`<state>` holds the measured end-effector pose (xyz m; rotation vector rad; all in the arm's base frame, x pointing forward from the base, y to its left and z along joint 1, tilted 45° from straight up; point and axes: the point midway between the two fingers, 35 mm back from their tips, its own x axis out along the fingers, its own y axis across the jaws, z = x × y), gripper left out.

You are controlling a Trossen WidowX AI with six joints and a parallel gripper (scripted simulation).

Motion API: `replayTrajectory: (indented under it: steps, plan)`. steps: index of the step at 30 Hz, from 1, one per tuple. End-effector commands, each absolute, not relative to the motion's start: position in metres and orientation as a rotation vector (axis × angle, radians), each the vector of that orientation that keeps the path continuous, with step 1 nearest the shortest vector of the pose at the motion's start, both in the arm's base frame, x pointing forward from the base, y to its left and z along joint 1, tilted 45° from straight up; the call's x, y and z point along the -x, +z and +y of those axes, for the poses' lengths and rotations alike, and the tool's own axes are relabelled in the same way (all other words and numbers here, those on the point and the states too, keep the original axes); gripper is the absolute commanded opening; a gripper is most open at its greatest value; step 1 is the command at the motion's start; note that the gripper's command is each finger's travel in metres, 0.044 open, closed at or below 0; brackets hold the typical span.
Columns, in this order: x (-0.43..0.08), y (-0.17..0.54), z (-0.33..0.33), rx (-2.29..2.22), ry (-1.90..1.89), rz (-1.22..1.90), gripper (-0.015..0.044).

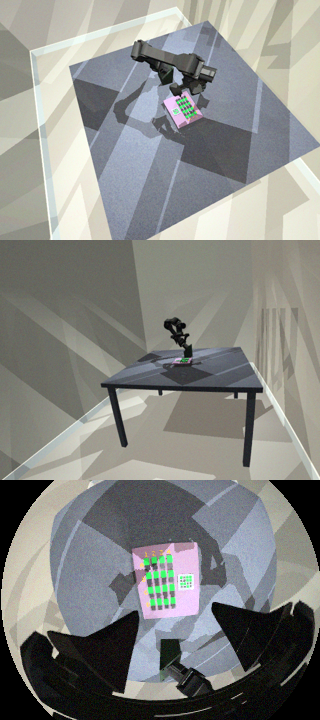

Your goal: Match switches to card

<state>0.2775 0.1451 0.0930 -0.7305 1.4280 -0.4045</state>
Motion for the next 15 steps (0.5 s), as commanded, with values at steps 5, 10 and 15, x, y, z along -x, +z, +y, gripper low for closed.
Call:
replayTrajectory:
  steps: [5, 10, 15]
  plan:
    - [-0.292, 0.043, 0.111, 0.749, -0.419, 1.431, 0.0269]
    - [-0.295, 0.010, 0.083, 0.765, -0.435, 1.427, 0.0137]
    - [-0.296, 0.004, 0.078, 0.765, -0.432, 1.422, 0.0006]
